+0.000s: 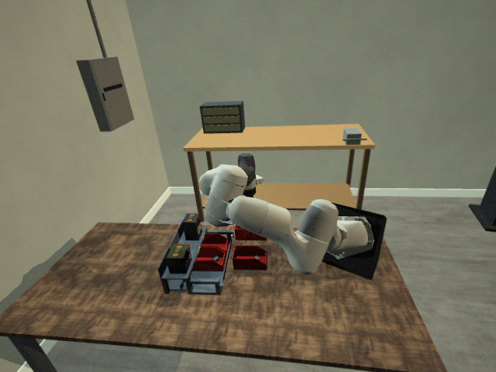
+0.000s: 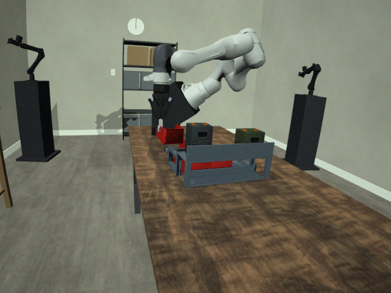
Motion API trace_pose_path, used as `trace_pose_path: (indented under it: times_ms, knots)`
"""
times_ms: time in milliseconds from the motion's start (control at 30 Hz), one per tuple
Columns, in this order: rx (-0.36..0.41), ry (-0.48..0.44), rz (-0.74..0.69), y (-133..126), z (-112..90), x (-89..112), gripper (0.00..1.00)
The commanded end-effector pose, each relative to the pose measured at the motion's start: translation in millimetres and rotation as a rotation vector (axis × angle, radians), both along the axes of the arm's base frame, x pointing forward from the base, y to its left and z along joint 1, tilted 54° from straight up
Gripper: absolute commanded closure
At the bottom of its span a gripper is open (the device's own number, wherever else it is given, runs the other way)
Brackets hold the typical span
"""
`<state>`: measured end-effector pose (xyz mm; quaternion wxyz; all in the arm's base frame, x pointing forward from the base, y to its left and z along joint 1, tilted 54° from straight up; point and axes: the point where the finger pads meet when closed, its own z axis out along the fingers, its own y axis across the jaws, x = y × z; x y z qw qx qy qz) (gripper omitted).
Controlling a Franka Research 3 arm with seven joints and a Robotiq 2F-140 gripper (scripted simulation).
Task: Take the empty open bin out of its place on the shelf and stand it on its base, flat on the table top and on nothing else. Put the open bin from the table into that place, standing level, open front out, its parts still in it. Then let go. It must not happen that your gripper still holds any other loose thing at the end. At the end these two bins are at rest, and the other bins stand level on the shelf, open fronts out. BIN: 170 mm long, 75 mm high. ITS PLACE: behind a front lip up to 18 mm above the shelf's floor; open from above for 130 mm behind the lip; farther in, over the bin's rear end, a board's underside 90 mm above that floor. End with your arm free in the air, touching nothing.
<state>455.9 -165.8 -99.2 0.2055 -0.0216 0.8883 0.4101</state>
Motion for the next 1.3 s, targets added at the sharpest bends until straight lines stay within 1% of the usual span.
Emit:
trace_pose_path:
  times_ms: [0,500,567,800,1267]
  knots:
    - [-0.005,-0.005,0.002,1.9,-2.8,1.9,1.0]
    - [-0.005,-0.005,0.002,33.5,-27.9,16.1,1.0]
    - [-0.005,-0.005,0.002,33.5,-27.9,16.1,1.0]
    - [-0.005,-0.005,0.002,45.5,-37.4,21.5,1.0]
    - [-0.005,-0.005,0.002,52.2,-42.8,24.5,1.0]
